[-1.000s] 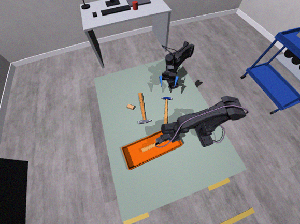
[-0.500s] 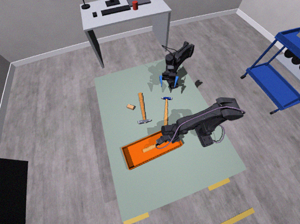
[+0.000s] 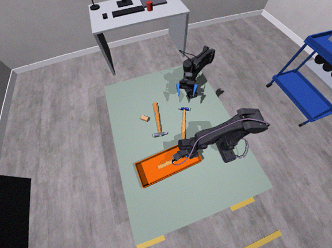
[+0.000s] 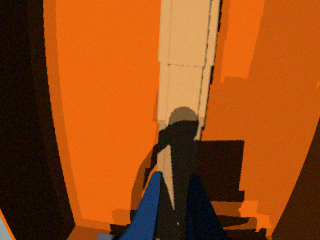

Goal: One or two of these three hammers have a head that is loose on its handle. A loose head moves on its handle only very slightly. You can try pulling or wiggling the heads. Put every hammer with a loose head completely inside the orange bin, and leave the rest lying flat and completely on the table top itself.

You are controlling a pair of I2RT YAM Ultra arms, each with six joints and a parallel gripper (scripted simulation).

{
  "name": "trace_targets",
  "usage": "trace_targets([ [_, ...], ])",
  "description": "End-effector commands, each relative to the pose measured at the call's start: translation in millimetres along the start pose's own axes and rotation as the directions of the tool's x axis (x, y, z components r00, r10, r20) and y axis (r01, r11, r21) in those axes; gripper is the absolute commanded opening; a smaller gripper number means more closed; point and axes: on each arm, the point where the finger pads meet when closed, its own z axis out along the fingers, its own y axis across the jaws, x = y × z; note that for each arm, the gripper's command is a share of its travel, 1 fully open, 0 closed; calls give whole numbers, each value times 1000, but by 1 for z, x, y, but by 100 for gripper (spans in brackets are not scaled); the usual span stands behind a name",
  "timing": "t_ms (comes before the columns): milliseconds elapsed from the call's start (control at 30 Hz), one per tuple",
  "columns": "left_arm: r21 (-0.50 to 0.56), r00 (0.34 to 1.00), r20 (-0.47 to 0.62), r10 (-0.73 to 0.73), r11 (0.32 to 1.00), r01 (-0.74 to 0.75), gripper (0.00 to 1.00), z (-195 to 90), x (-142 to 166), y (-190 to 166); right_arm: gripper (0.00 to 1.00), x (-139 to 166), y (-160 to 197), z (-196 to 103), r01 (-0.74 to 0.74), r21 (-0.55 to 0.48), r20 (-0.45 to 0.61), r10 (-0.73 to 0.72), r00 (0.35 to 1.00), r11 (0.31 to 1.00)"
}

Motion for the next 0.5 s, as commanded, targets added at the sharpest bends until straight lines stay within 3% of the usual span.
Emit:
trace_targets([
  [0,4,999,37,-5,1000,5,7,-2,-10,-1,100,-4,0,1,6,-4,9,-6,1000,1000],
  [467,-6,999,32,-9,1000,9,7,7,-3,1,100,-4,0,1,6,-4,9,-6,1000,1000],
])
